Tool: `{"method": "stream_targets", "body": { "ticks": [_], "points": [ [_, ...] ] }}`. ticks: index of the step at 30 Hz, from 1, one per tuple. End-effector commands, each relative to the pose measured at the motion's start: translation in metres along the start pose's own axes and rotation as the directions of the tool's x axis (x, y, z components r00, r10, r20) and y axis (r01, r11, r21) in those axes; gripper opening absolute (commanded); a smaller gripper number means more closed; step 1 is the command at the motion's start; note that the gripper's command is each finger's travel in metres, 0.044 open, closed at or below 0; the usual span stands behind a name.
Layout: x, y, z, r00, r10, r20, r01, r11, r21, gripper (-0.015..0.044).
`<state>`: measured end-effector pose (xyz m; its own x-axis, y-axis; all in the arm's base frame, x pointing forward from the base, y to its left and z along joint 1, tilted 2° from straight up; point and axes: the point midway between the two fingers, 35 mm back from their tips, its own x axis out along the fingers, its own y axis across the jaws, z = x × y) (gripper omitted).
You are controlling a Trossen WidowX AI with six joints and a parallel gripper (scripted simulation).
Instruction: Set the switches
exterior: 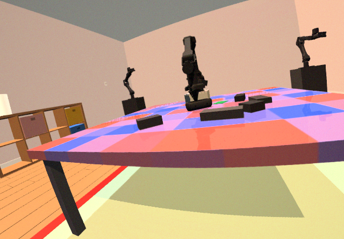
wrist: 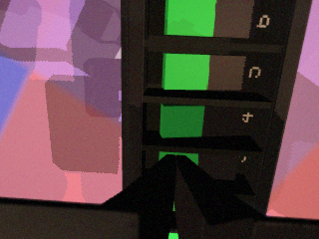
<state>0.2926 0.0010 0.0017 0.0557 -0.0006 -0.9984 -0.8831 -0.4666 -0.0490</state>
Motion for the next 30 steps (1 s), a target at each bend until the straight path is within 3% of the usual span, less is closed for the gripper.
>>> {"method": "stream_targets", "body": {
  "ticks": [1, 6, 11, 30],
  "points": [
    [0.001, 0.0, 0.0, 1.0, 0.001, 0.003, -0.001, 1.0, -0.005, 0.0],
    [-0.002, 0.0, 0.0, 1.0, 0.001, 0.001, -0.001, 1.0, 0.0, 0.0],
    [-0.044, 0.0, 0.0, 1.0, 0.001, 0.002, -0.001, 1.0, -0.005, 0.0],
    [-0.048, -0.01, 0.011, 1.0, 0.0, 0.003, 0.0, 1.0, 0.006, 0.0]
  ]
}}
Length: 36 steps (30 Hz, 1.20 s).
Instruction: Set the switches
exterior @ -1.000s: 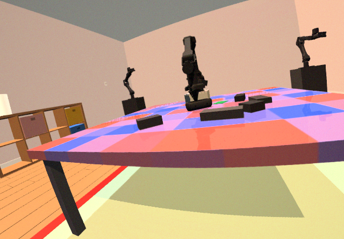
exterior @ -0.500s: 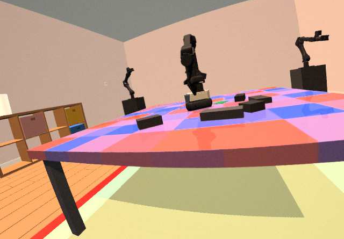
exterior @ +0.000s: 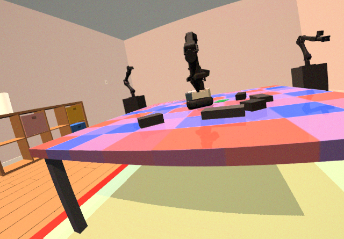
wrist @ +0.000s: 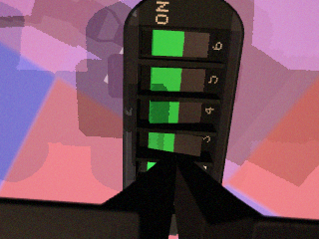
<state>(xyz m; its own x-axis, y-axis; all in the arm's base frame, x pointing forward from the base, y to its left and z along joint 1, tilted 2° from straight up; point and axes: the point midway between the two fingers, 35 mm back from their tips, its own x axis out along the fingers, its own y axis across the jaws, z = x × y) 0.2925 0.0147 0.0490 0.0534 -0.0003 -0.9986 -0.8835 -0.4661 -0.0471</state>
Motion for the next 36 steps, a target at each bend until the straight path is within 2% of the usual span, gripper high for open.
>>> {"method": "stream_targets", "body": {
  "ticks": [1, 24, 36],
  "points": [
    [-0.001, -0.001, 0.0, 1.0, -0.002, 0.002, 0.002, 1.0, 0.005, 0.0],
    [0.0, -0.001, 0.0, 1.0, -0.004, 0.002, 0.004, 1.0, 0.006, 0.0],
    [0.024, 0.042, -0.001, 0.985, -0.17, 0.005, 0.17, 0.985, 0.012, 0.0]
  ]
}}
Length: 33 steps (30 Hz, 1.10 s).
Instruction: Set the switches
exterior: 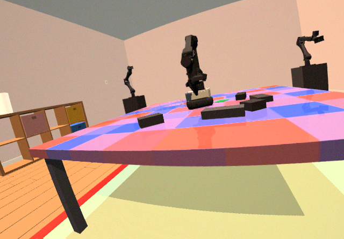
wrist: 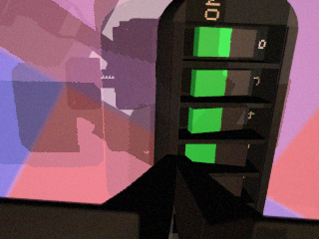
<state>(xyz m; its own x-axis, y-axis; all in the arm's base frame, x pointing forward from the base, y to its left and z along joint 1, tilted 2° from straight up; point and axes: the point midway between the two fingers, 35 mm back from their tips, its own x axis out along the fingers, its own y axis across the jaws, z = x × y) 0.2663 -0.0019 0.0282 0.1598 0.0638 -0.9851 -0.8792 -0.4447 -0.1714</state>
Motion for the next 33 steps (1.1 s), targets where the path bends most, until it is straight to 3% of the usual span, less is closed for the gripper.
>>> {"method": "stream_targets", "body": {
  "ticks": [1, 33],
  "points": [
    [0.005, 0.015, 0.001, 0.998, -0.061, -0.003, 0.061, 0.998, -0.011, 0.0],
    [0.053, 0.027, 0.002, 0.997, -0.08, -0.005, 0.08, 0.997, -0.015, 0.0]
  ]
}}
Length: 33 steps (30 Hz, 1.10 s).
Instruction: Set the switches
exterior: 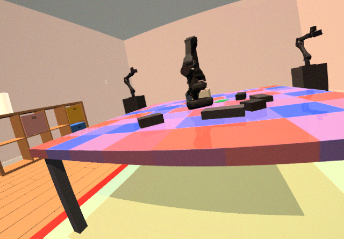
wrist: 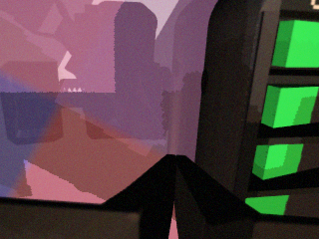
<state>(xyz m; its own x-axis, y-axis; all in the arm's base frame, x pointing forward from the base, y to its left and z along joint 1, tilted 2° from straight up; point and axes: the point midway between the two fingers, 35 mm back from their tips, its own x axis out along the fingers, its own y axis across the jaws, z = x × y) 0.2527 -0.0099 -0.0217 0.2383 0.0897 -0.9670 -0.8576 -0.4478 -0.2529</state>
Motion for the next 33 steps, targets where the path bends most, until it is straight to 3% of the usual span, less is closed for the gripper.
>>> {"method": "stream_targets", "body": {
  "ticks": [1, 33],
  "points": [
    [0.008, 0.004, 0.002, 1.0, 0.003, 0.008, -0.003, 1.0, -0.004, 0.0],
    [0.012, -0.013, 0.001, 1.0, 0.003, 0.008, -0.002, 1.0, -0.004, 0.0]
  ]
}}
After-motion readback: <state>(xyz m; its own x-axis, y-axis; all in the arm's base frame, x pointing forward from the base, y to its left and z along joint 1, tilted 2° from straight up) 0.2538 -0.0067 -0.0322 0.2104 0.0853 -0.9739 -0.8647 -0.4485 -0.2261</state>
